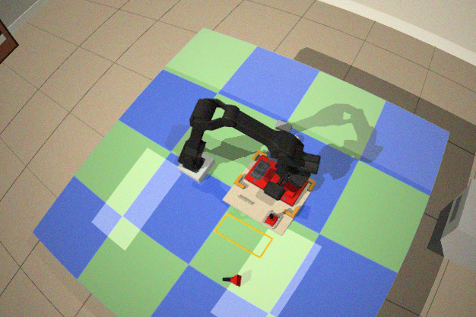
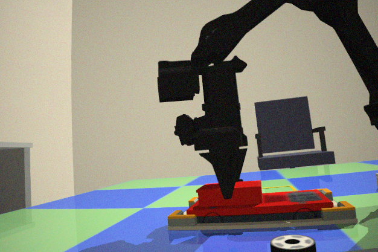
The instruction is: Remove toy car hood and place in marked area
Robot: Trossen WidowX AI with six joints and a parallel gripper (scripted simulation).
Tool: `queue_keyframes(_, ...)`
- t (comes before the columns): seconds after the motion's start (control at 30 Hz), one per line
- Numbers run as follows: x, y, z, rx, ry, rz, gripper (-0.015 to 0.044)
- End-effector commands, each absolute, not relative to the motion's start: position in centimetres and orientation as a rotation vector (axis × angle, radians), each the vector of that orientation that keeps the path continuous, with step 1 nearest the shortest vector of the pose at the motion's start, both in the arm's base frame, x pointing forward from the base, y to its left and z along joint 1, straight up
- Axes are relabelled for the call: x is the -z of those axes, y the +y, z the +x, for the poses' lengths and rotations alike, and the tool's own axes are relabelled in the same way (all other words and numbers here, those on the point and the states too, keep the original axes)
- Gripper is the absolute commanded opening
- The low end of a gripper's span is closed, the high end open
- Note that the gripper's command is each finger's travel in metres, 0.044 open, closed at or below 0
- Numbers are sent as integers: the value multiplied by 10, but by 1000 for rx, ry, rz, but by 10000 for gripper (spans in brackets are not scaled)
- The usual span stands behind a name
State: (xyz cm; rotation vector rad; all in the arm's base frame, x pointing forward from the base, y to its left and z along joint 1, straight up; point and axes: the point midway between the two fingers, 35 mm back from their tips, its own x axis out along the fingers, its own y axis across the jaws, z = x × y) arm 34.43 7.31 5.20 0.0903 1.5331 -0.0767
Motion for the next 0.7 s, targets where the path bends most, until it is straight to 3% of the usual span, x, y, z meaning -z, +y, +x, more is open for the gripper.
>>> queue_keyframes(0.0, -52, 73, 344, 77, 1533, 90, 322)
queue_keyframes(0.23, -52, 73, 344, 77, 1533, 90, 275)
queue_keyframes(0.57, -57, 73, 344, 77, 1533, 90, 12)
queue_keyframes(0.67, -59, 73, 344, 77, 1533, 90, 0)
